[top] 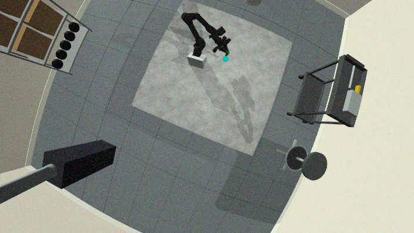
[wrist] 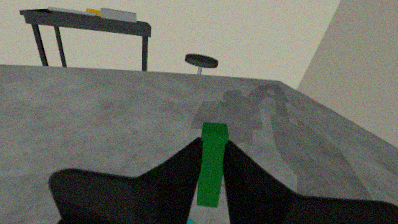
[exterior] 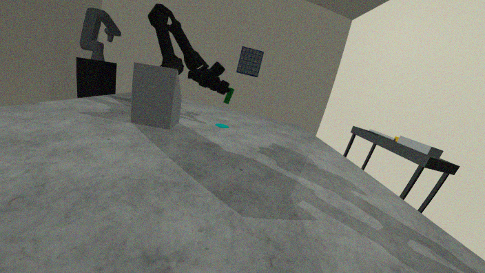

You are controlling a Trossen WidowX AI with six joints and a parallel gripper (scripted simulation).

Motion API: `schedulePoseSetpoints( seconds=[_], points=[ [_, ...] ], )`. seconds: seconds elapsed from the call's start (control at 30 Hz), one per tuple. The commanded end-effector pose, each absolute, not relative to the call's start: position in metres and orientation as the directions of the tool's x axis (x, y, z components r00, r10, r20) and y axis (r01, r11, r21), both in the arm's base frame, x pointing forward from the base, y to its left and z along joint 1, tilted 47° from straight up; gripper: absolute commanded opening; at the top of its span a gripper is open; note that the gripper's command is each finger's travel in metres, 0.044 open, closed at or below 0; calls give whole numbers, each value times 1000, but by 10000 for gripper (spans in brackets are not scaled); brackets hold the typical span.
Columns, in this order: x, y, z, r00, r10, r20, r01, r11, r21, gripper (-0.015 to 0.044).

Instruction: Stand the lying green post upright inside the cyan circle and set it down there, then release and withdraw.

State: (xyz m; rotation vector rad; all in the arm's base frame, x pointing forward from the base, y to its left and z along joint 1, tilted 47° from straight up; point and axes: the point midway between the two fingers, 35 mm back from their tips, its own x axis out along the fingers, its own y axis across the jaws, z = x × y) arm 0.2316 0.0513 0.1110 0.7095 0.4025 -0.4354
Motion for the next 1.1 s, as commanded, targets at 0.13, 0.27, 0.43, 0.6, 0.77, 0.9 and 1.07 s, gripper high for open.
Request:
schedulePoseSetpoints(
  seconds=[0.13,0.27,0.43,0.6,0.77,0.9,1.07],
  points=[
    [229,50,114,857,-254,-449,495,649,577,22],
    [228,50,115,866,-257,-429,486,636,600,22],
    [226,50,117,877,-260,-404,473,618,628,22],
    [225,50,120,886,-264,-380,460,600,655,22],
    [225,50,120,888,-264,-377,458,597,659,22],
    [225,50,120,888,-264,-377,458,597,659,22],
    [225,50,120,888,-264,-377,458,597,659,22]
  ],
)
